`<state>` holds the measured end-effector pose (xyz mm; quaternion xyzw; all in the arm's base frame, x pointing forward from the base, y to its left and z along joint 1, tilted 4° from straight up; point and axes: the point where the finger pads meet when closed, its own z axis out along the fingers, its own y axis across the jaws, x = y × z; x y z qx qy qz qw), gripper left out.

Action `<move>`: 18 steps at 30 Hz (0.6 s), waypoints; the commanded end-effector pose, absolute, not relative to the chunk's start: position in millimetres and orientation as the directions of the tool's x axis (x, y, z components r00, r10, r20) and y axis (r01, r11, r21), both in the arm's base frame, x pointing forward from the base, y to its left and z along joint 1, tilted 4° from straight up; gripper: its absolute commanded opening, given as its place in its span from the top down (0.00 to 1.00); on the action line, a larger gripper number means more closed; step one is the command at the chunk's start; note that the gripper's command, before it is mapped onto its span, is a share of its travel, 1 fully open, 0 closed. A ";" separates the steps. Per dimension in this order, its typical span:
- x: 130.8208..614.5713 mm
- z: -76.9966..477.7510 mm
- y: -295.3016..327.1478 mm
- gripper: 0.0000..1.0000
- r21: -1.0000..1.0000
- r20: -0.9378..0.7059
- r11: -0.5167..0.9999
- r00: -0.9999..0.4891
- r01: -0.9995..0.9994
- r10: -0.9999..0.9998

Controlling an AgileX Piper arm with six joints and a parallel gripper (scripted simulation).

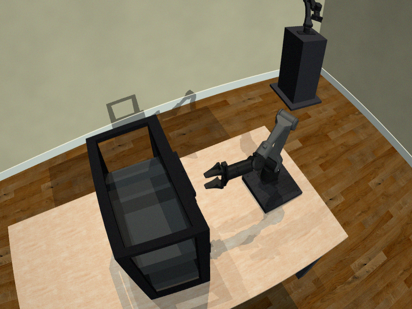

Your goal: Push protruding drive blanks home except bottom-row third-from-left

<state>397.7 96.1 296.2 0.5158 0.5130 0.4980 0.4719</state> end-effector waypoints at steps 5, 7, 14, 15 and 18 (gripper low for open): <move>415.7 295.8 102.8 0.00 0.998 0.031 -0.029 -0.022 0.056 0.999; 416.5 295.7 103.1 0.00 0.998 0.031 -0.029 -0.022 0.056 0.999; 416.5 295.7 103.1 0.00 0.998 0.031 -0.029 -0.022 0.056 0.999; 416.5 295.7 103.1 0.00 0.998 0.031 -0.029 -0.022 0.056 0.999; 416.5 295.7 103.1 0.00 0.998 0.031 -0.029 -0.022 0.056 0.999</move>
